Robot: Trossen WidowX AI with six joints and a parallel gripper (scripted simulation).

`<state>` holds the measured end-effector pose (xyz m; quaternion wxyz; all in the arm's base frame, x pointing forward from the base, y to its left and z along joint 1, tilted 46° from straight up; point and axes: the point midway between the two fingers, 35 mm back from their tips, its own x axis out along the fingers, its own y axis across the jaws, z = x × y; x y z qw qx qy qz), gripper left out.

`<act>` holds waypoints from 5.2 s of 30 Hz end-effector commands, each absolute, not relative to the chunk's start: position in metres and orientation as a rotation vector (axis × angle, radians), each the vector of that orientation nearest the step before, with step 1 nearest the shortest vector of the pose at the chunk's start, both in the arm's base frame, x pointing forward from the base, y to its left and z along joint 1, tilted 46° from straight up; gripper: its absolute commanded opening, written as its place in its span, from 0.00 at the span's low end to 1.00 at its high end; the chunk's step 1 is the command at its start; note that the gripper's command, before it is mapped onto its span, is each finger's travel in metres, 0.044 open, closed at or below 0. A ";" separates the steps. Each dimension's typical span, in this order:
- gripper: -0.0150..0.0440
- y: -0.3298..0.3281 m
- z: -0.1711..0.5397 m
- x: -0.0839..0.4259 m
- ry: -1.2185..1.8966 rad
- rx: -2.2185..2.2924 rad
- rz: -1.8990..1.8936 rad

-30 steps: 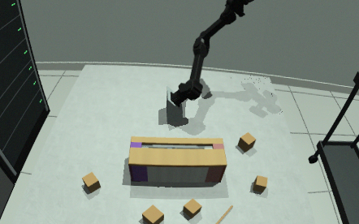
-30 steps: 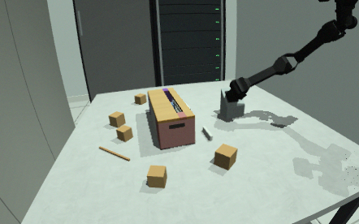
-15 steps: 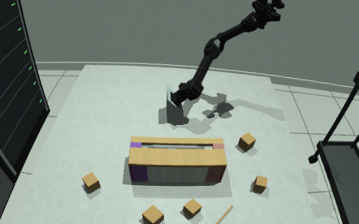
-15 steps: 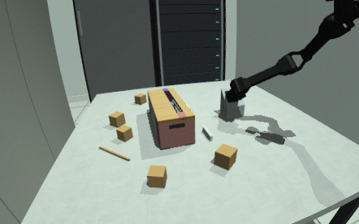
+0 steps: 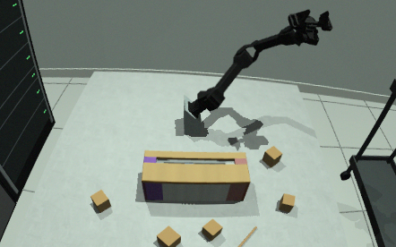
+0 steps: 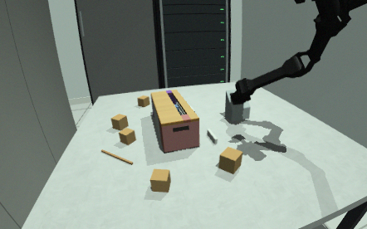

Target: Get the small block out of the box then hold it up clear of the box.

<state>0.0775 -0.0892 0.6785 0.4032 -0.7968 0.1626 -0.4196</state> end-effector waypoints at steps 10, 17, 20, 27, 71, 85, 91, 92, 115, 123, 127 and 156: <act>0.93 -0.107 0.572 0.271 0.601 -2.323 -0.405; 0.93 -0.126 0.485 0.340 0.674 -2.359 0.003; 0.93 -0.135 0.443 0.362 0.698 -2.341 0.186; 0.93 -0.154 0.334 0.392 0.731 -2.207 0.618; 0.93 -0.101 0.004 0.280 0.448 -0.445 1.543; 0.93 -0.083 -0.011 0.279 0.449 -0.445 1.542; 0.93 -0.075 -0.017 0.278 0.448 -0.445 1.542; 0.93 -0.074 -0.018 0.278 0.448 -0.445 1.542; 0.93 -0.053 -0.035 0.274 0.444 -0.452 1.546; 0.93 -0.045 -0.027 0.274 0.444 -0.451 1.546; 0.93 -0.040 -0.023 0.274 0.444 -0.450 1.546; 0.93 -0.011 0.008 0.274 0.442 -0.448 1.547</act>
